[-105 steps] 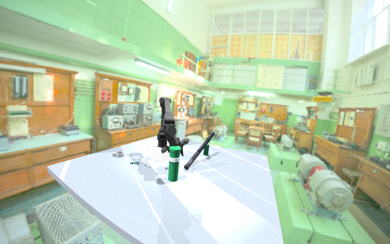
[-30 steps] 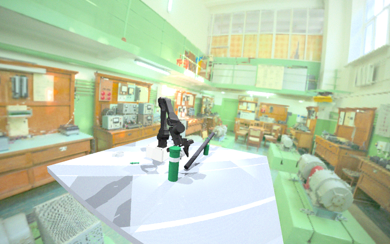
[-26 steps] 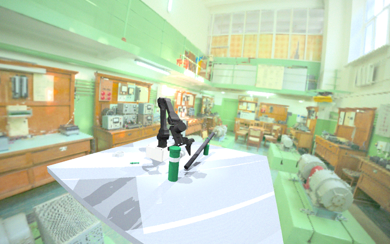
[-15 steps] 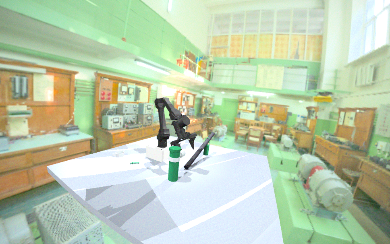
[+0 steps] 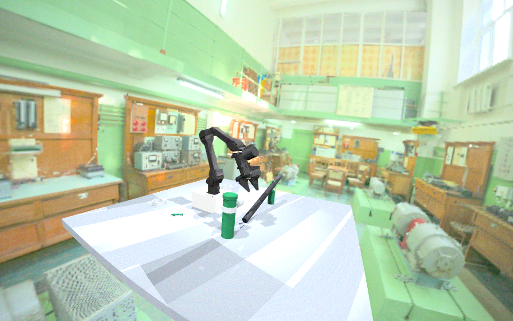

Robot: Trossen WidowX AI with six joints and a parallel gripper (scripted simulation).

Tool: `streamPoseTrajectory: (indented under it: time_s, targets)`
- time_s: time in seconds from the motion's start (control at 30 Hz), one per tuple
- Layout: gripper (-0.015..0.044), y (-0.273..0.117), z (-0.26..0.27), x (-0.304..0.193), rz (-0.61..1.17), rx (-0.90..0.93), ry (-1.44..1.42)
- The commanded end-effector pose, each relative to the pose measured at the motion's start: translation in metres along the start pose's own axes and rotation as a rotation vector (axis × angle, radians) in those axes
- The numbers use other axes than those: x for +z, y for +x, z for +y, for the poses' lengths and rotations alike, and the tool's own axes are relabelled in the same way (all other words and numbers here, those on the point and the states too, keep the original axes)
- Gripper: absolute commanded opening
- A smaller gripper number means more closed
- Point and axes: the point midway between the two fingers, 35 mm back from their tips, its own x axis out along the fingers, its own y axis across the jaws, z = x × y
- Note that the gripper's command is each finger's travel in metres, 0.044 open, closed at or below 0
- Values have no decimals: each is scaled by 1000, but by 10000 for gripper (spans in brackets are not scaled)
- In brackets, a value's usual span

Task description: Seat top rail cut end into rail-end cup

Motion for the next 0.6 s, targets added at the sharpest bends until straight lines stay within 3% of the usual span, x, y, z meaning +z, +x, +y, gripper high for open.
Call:
streamPoseTrajectory:
  time_s: [0.0,0.23,0.57]
  targets:
    - [440,-33,16,41,-8,12,531]
    - [440,-60,30,64,-22,24,903]
    - [440,-61,31,65,-23,24,914]
